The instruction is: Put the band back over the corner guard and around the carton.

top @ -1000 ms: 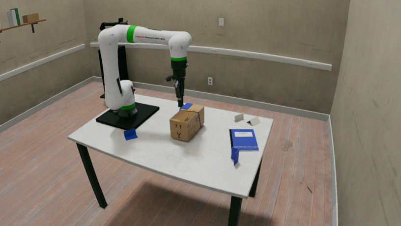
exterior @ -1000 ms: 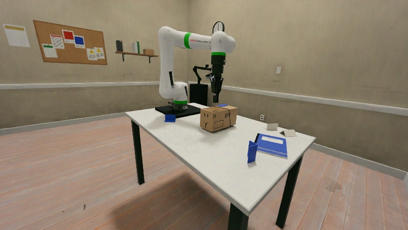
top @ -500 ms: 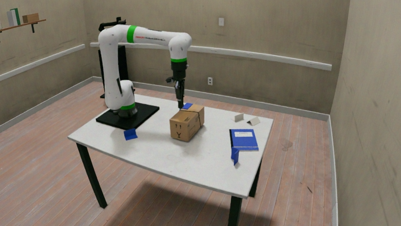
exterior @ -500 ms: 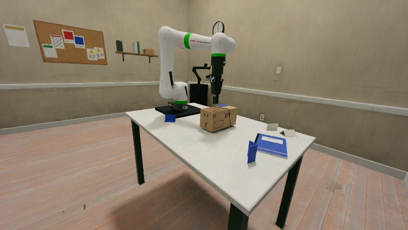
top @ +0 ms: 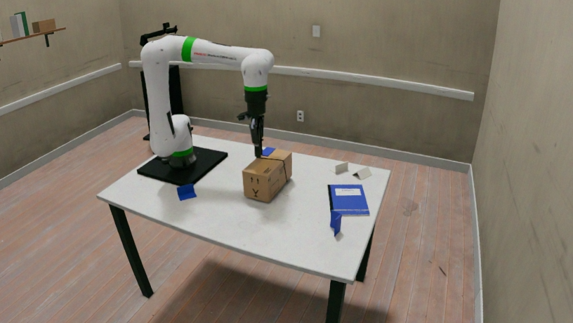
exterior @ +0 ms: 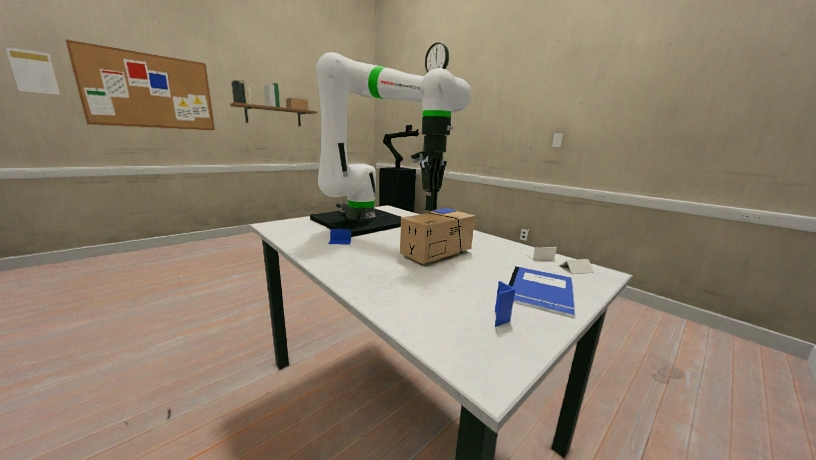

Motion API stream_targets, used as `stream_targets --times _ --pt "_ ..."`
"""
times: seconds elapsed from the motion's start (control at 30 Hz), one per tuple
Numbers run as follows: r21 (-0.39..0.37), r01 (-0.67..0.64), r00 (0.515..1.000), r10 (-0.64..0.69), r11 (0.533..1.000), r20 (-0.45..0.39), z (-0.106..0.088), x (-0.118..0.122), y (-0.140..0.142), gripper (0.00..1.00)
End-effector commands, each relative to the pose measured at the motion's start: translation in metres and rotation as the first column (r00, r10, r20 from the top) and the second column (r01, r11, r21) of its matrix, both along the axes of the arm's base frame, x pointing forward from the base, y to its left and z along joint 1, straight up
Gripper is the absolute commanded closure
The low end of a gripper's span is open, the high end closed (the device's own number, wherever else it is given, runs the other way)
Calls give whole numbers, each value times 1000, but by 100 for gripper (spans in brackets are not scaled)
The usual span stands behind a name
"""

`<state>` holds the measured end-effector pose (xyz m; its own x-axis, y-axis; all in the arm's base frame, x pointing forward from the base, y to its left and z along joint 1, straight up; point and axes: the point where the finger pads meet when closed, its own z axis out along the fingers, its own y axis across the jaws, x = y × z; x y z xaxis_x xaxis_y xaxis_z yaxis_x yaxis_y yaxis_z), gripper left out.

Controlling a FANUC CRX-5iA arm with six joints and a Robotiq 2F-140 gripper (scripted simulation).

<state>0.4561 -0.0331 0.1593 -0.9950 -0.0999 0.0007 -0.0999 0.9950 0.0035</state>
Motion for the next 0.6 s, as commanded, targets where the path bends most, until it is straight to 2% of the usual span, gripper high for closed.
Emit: stream_targets --times 0.0,0.57 --pt "0 0 1000 0 1000 2 -1 1 0 82" --pt "0 0 1000 0 1000 2 -5 1 0 82"
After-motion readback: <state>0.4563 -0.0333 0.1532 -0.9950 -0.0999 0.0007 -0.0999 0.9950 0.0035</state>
